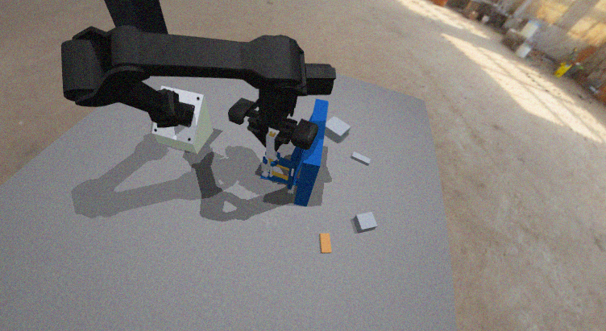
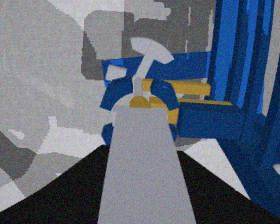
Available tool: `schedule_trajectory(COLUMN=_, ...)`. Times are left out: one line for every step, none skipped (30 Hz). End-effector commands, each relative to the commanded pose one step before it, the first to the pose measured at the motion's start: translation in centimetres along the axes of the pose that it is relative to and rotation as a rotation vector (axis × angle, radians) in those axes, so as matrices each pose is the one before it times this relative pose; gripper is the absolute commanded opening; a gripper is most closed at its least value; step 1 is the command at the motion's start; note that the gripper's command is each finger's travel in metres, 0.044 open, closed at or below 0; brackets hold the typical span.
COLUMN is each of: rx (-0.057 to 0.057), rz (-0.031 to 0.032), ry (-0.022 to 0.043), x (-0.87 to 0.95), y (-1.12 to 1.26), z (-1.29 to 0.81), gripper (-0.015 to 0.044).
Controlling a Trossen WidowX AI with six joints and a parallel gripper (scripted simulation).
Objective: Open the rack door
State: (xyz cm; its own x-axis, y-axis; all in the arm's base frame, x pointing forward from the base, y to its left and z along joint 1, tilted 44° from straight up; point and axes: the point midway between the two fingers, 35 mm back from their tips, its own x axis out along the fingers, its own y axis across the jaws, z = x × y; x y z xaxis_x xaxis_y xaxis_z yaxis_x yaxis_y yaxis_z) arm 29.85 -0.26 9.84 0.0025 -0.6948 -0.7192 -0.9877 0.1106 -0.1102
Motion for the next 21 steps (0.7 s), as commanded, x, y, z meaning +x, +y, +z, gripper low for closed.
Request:
schedule_trajectory(rx=0.0938, rz=-0.00573, ry=-0.00739, x=0.033, y=0.283, z=0.209, gripper=0.0016)
schedule_trajectory(rx=0.0167, rz=0.00007, ry=-0.00005, x=0.000, y=0.162, z=0.047, gripper=0.0016)
schedule_trajectory(rx=0.0168, rz=0.00007, ry=-0.00003, x=0.000, y=0.164, z=0.044, gripper=0.0016)
schedule_trajectory(rx=0.0168, rz=0.00007, ry=-0.00002, x=0.001, y=0.165, z=0.040, gripper=0.0016)
schedule_trajectory(rx=0.0167, rz=0.00008, ry=-0.00005, x=0.000, y=0.180, z=0.048, gripper=0.0016)
schedule_trajectory(rx=0.0168, rz=0.00007, ry=-0.00003, x=0.001, y=0.181, z=0.043, gripper=0.0016)
schedule_trajectory(rx=0.0168, rz=0.00007, ry=-0.00002, x=0.002, y=0.182, z=0.039, gripper=0.0016)
schedule_trajectory(rx=0.0157, rz=0.00008, ry=-0.00005, x=0.000, y=0.183, z=0.045, gripper=0.0016)
schedule_trajectory(rx=0.0157, rz=0.00008, ry=-0.00003, x=0.001, y=0.184, z=0.041, gripper=0.0016)
schedule_trajectory(rx=0.0157, rz=0.00007, ry=-0.00001, x=0.002, y=0.184, z=0.037, gripper=0.0016)
schedule_trajectory(rx=0.0148, rz=0.00008, ry=-0.00005, x=0.000, y=0.184, z=0.044, gripper=0.0016)
schedule_trajectory(rx=0.0149, rz=0.00008, ry=-0.00003, x=0.001, y=0.185, z=0.040, gripper=0.0016)
schedule_trajectory(rx=0.0149, rz=0.00007, ry=-0.00001, x=0.002, y=0.186, z=0.036, gripper=0.0016)
schedule_trajectory(rx=0.0154, rz=0.00009, ry=-0.00006, x=0.000, y=0.200, z=0.046, gripper=0.0016)
schedule_trajectory(rx=0.0156, rz=0.00008, ry=-0.00003, x=0.001, y=0.203, z=0.042, gripper=0.0016)
schedule_trajectory(rx=0.0156, rz=0.00008, ry=-0.00001, x=0.002, y=0.204, z=0.037, gripper=0.0016)
schedule_trajectory(rx=0.0147, rz=0.00009, ry=-0.00005, x=0.000, y=0.198, z=0.043, gripper=0.0016)
schedule_trajectory(rx=0.0147, rz=0.00008, ry=-0.00003, x=0.001, y=0.199, z=0.039, gripper=0.0016)
schedule_trajectory(rx=0.0147, rz=0.00007, ry=0.00000, x=0.002, y=0.199, z=0.034, gripper=0.0016)
schedule_trajectory(rx=0.0143, rz=0.00009, ry=-0.00007, x=0.000, y=0.198, z=0.044, gripper=0.0016)
schedule_trajectory(rx=0.0143, rz=0.00009, ry=-0.00004, x=0.001, y=0.200, z=0.040, gripper=0.0016)
